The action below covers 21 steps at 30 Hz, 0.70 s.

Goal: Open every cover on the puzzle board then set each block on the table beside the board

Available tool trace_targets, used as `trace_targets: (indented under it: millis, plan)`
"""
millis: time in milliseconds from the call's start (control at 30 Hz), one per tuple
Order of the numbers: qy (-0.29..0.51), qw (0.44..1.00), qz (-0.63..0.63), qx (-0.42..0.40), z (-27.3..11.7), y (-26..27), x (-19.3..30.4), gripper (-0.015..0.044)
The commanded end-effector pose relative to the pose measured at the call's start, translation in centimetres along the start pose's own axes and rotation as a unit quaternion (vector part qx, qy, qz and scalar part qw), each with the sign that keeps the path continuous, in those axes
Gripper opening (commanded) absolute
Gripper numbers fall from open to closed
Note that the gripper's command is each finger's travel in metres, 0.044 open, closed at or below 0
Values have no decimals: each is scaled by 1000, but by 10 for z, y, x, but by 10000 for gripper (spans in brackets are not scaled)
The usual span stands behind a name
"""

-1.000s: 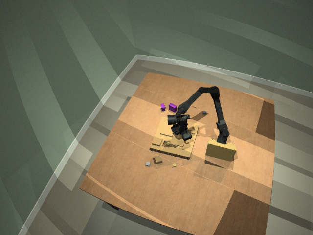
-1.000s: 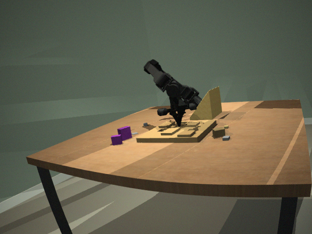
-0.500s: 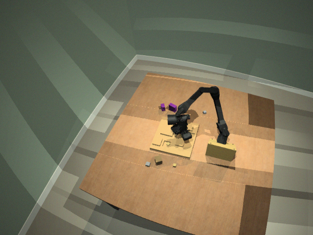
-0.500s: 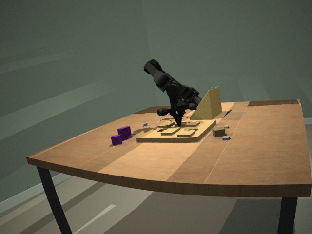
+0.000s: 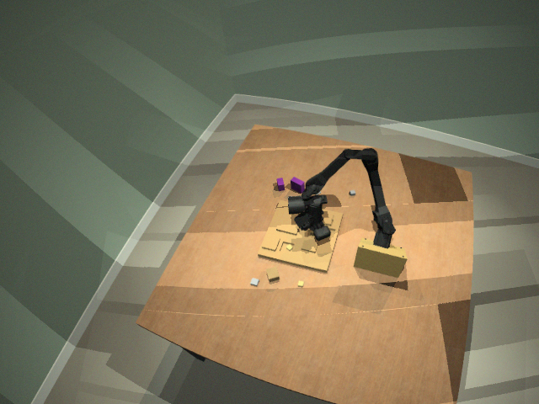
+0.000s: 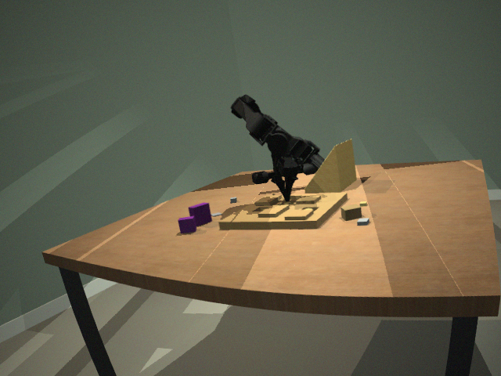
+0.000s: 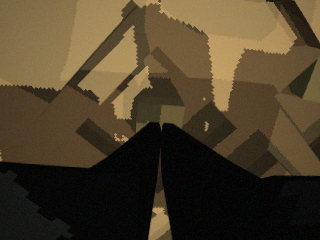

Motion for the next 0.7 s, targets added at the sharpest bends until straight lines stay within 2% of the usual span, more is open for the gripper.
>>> trace_targets:
  millis: [0, 133, 367, 667]
  plan:
    - [0, 1000, 0, 0, -2, 0, 0, 53]
    - [0, 1000, 1, -2, -22, 0, -2, 144]
    - [0, 1000, 2, -3, -55, 0, -1, 144]
    - [0, 1000, 3, -3, -42, -1, -1, 144]
Point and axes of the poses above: the point midway between the two fingers, 35 mm back from their tips, its own z axis out along the fingers, its own y axis across the jaws, x = y × z, the point moved 10 cm from there along -z, back along the fingers, and after that the axes turned 15 degrees about z, right-handed, at the moved point
